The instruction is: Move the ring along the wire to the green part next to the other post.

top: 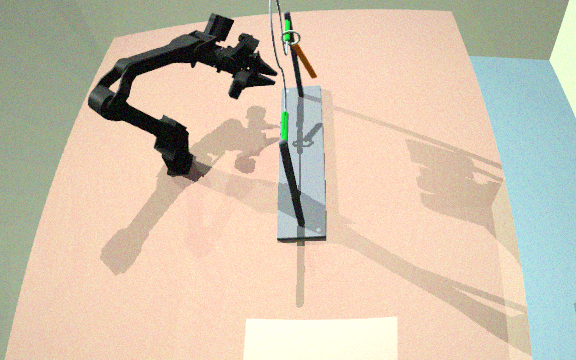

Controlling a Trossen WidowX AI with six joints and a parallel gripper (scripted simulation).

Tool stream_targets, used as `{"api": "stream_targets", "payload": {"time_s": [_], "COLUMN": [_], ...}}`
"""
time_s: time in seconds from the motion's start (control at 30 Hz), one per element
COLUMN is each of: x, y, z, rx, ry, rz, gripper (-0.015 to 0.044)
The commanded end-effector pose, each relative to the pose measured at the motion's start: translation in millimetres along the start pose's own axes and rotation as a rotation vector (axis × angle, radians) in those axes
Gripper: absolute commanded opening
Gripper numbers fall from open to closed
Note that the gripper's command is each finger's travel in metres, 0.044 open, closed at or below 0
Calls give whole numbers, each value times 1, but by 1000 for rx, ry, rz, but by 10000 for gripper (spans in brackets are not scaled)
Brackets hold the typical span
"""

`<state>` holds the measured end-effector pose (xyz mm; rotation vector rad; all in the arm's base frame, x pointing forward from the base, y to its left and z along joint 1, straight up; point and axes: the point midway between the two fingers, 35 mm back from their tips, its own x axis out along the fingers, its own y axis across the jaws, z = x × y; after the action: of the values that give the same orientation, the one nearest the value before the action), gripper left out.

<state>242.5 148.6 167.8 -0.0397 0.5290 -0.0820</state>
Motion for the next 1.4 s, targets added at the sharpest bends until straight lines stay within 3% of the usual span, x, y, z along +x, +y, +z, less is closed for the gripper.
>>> {"api": "stream_targets", "payload": {"time_s": [0.0,0.27,0.87,1.07,1.2,1.37], "x": [-12,-39,-39,-78,-84,-84], "y": [1,-1,-1,-2,-2,-2], "z": [2,3,3,2,3,3], "rx": [13,14,14,7,6,6], "ry": [-5,-11,-11,-10,-15,-15], "rz": [1,1,1,5,6,6], "gripper": [160,160,160,317,423,440]}}
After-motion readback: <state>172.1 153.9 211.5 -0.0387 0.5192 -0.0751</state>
